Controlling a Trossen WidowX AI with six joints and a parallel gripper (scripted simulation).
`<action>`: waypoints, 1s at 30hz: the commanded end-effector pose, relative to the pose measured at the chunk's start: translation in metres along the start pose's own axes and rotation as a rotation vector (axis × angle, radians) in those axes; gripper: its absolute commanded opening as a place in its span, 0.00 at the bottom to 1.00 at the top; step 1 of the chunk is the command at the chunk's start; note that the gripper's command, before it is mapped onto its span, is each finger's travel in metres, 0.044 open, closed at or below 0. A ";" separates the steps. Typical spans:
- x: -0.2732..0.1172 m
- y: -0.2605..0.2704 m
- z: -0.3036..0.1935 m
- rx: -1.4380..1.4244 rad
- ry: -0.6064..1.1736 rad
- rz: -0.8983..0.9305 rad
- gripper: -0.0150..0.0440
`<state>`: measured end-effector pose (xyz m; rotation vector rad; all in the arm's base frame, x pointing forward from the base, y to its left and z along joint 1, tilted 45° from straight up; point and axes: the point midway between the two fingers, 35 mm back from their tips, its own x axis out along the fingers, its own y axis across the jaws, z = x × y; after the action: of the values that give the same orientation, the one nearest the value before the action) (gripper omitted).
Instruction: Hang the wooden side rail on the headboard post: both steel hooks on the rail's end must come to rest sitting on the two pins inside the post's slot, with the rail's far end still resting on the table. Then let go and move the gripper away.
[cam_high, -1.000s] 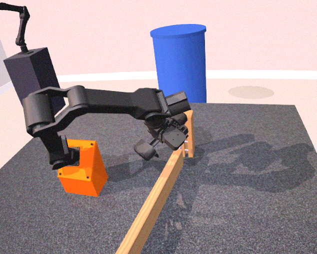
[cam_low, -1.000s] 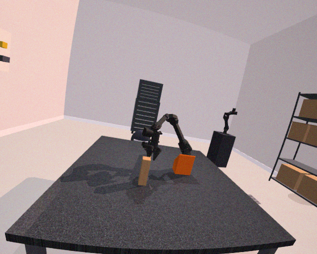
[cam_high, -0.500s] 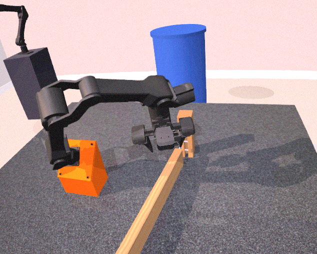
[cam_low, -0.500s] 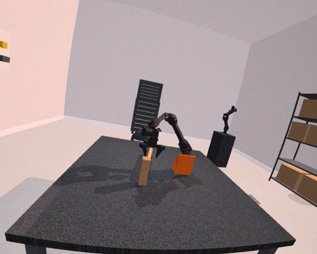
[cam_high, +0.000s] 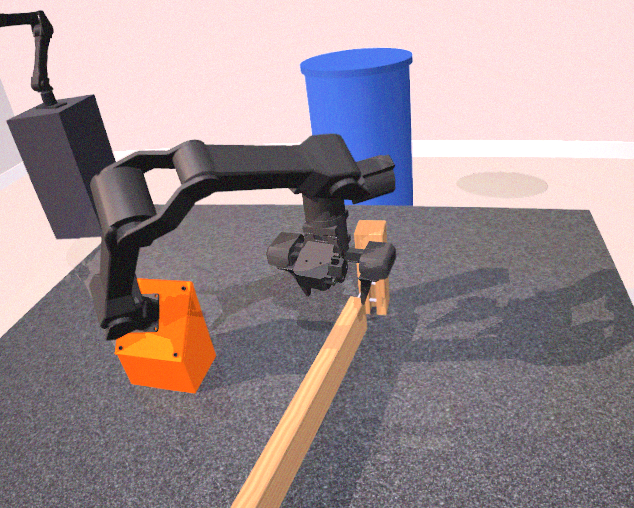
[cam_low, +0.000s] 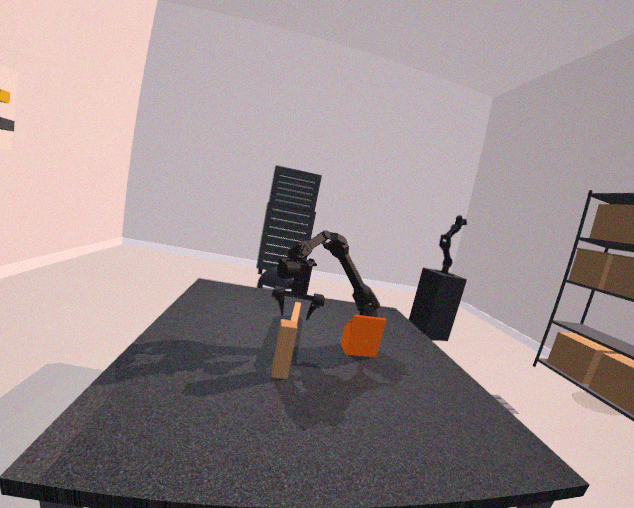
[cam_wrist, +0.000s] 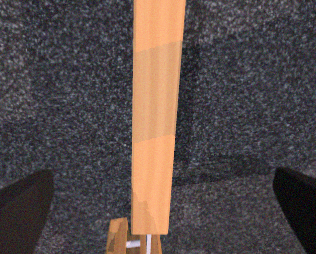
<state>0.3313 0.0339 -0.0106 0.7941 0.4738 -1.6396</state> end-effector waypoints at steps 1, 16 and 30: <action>0.011 0.002 0.000 0.020 -0.007 0.002 1.00; 0.049 0.002 0.001 0.020 -0.009 0.003 1.00; 0.070 0.003 0.000 0.019 -0.007 0.002 1.00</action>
<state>0.3320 -0.0091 -0.0545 0.8164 0.4473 -1.6410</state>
